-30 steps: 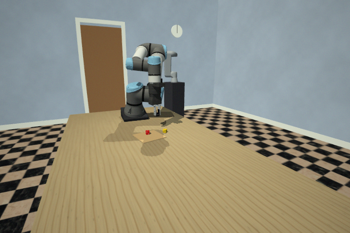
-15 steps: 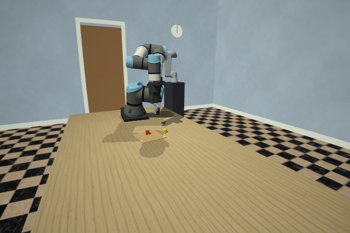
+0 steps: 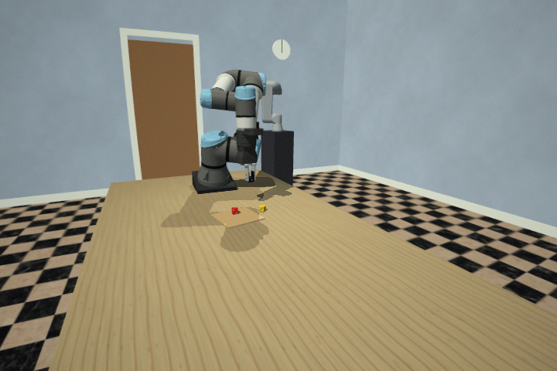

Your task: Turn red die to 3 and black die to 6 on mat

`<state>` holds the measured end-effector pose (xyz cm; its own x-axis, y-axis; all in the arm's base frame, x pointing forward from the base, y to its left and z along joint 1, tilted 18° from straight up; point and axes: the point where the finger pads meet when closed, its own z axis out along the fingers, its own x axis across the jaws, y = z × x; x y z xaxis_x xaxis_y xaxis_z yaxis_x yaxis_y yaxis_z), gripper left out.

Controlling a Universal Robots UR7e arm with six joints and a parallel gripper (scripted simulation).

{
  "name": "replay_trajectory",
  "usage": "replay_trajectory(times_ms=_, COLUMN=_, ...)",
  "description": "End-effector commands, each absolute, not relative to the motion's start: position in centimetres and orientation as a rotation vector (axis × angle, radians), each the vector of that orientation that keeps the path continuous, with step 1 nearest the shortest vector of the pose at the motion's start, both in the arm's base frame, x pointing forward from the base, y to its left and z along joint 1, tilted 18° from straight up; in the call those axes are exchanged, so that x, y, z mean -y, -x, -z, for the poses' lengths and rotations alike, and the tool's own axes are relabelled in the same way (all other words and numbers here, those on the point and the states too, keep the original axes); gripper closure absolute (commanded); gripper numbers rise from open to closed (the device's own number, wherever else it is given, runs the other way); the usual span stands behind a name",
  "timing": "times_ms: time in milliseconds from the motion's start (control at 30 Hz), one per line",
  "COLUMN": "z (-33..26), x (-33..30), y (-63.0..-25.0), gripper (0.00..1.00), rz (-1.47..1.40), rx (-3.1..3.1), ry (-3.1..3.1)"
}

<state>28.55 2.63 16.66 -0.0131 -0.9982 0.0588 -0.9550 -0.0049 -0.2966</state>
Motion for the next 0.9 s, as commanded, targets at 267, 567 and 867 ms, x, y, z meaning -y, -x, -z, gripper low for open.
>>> replay_trajectory(times_ms=267, z=-17.7, x=-3.1, y=-29.5, gripper=0.6, rz=0.41, rx=-1.873, ry=2.307)
replay_trajectory(times_ms=567, z=-18.4, x=-3.7, y=-30.4, gripper=0.6, rz=0.433, rx=-1.617, ry=2.528)
replay_trajectory(times_ms=867, z=-18.8, x=-4.1, y=-31.0, gripper=0.6, rz=0.447, rx=-1.418, ry=2.67)
